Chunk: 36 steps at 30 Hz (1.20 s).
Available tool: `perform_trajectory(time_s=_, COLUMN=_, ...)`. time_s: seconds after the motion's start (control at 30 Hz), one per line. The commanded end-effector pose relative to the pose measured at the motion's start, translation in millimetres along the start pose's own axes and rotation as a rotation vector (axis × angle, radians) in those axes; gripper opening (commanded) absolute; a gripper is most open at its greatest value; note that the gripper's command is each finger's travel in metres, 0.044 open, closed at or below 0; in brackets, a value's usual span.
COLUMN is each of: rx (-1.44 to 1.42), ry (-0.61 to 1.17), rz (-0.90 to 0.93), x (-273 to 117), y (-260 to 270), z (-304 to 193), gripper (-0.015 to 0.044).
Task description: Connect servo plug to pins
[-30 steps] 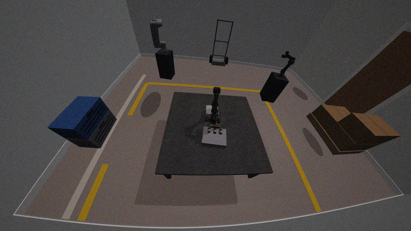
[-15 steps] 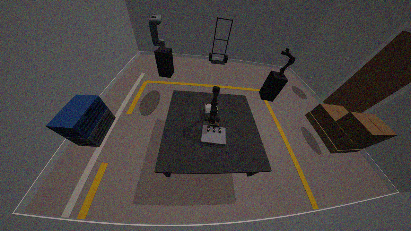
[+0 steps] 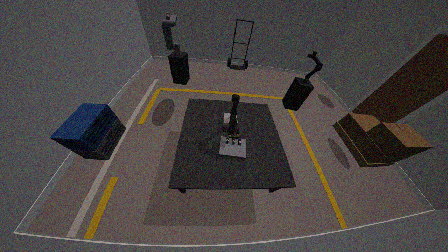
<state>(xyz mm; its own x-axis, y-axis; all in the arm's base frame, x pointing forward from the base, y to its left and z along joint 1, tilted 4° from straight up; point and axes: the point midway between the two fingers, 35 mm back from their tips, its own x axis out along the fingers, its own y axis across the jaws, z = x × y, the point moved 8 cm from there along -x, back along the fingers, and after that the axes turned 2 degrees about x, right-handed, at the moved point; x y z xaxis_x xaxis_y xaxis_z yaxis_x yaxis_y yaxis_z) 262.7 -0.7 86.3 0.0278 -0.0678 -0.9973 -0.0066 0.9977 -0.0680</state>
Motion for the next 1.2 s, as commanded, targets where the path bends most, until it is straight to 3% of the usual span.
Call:
perform_trajectory(time_s=0.0, rx=0.004, ry=-0.011, rz=-0.001, x=1, y=1, z=0, gripper=0.0131)
perform_trajectory(time_s=0.17, rx=0.004, ry=-0.011, rz=-0.001, x=-6, y=1, z=1, gripper=0.0263)
perform_trajectory(time_s=0.33, rx=0.004, ry=-0.012, rz=-0.001, x=-56, y=1, z=0, gripper=0.0394)
perform_trajectory(time_s=0.4, rx=0.004, ry=-0.012, rz=-0.001, x=-59, y=1, z=0, gripper=0.044)
perform_trajectory(time_s=1.17, rx=0.004, ry=-0.012, rz=-0.001, x=-59, y=1, z=0, gripper=0.044)
